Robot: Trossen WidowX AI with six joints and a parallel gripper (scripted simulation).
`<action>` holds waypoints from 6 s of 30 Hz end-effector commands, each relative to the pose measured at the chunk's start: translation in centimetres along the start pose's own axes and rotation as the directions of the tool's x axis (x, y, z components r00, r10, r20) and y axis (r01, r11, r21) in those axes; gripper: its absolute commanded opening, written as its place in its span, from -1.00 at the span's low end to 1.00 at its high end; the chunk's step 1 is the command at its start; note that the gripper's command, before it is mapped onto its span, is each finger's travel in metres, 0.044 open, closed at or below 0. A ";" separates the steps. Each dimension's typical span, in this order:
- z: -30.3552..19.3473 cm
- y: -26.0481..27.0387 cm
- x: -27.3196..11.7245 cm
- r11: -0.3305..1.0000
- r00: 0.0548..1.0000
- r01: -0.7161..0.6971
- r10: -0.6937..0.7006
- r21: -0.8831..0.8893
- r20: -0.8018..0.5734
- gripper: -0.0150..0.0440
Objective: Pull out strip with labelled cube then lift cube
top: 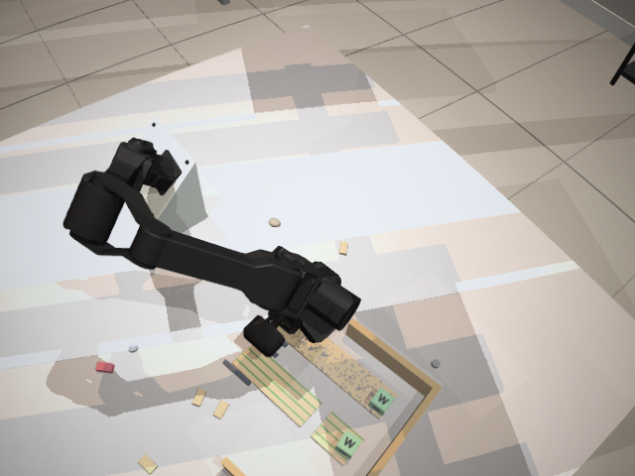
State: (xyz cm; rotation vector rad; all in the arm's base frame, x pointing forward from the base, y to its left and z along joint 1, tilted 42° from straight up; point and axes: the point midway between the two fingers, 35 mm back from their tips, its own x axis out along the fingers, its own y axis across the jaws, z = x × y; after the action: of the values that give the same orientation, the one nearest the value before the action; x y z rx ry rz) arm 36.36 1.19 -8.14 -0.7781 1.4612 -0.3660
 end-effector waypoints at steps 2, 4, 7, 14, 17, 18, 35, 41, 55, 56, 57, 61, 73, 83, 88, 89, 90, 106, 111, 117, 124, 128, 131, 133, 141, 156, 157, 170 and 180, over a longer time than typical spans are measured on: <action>-0.2 0.0 0.3 1.000 1.000 0.005 -0.005 -0.007 -0.003 -0.49; -0.2 0.0 0.3 1.000 1.000 0.005 -0.005 -0.007 -0.003 -0.49; -0.2 0.0 0.3 1.000 1.000 0.005 -0.005 -0.007 -0.003 -0.49; -0.2 0.0 0.3 1.000 1.000 0.005 -0.005 -0.007 -0.003 -0.49; -0.2 0.0 0.3 1.000 1.000 0.005 -0.005 -0.007 -0.003 -0.49; -0.2 0.0 0.3 1.000 1.000 0.005 -0.005 -0.007 -0.003 -0.49; -0.1 0.0 0.5 1.000 1.000 0.005 -0.005 -0.007 -0.003 -0.49; -0.1 0.0 0.5 1.000 1.000 0.005 -0.005 -0.007 -0.003 -0.49; -0.8 0.1 0.6 1.000 1.000 0.005 -0.005 -0.007 -0.003 -0.49; -0.9 0.1 0.6 1.000 1.000 0.005 -0.005 -0.007 -0.003 -0.49; -1.1 0.1 0.6 1.000 1.000 0.005 -0.005 -0.007 -0.003 -0.49; -1.7 0.1 0.6 1.000 1.000 0.005 -0.005 -0.008 -0.004 -0.49; -3.6 0.1 0.7 1.000 1.000 0.005 -0.005 -0.009 -0.005 -0.49; -5.1 0.1 0.8 1.000 1.000 0.005 -0.005 -0.009 -0.005 -0.49; -5.9 0.1 0.8 1.000 1.000 0.005 -0.005 -0.010 -0.006 -0.49; -6.1 0.1 0.8 1.000 1.000 0.005 -0.005 -0.010 -0.006 -0.49; -6.2 0.1 0.8 1.000 1.000 0.005 -0.005 -0.010 -0.006 -0.49; -8.6 0.1 0.9 1.000 1.000 0.005 -0.005 -0.011 -0.007 -0.49; -9.4 0.1 0.9 1.000 1.000 0.005 -0.005 -0.011 -0.008 -0.49; -10.3 0.0 0.9 1.000 1.000 0.005 -0.005 -0.012 -0.008 -0.49; -11.3 0.0 0.9 1.000 1.000 0.005 -0.005 -0.012 -0.009 -0.49; -11.9 0.0 0.9 1.000 1.000 0.005 -0.005 -0.013 -0.009 -0.49; -12.4 0.0 0.9 1.000 1.000 0.005 -0.005 -0.013 -0.009 -0.49; -12.6 0.0 0.9 1.000 1.000 0.005 -0.005 -0.013 -0.009 -0.49; -13.8 0.0 0.9 1.000 1.000 0.005 -0.005 -0.014 -0.010 -0.49; -16.0 -0.1 0.9 1.000 1.000 0.005 -0.005 -0.015 -0.011 -0.49; -16.2 -0.1 0.9 1.000 1.000 0.005 -0.005 -0.015 -0.011 -0.49; -17.9 -0.1 0.9 1.000 1.000 0.005 -0.005 -0.015 -0.012 -0.49; -18.9 -0.1 0.9 1.000 1.000 0.005 -0.005 -0.016 -0.013 -0.49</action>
State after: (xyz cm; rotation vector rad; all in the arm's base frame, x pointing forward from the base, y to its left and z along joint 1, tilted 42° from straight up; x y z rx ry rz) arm 19.49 -3.52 -7.12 -0.7903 1.4417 -0.3570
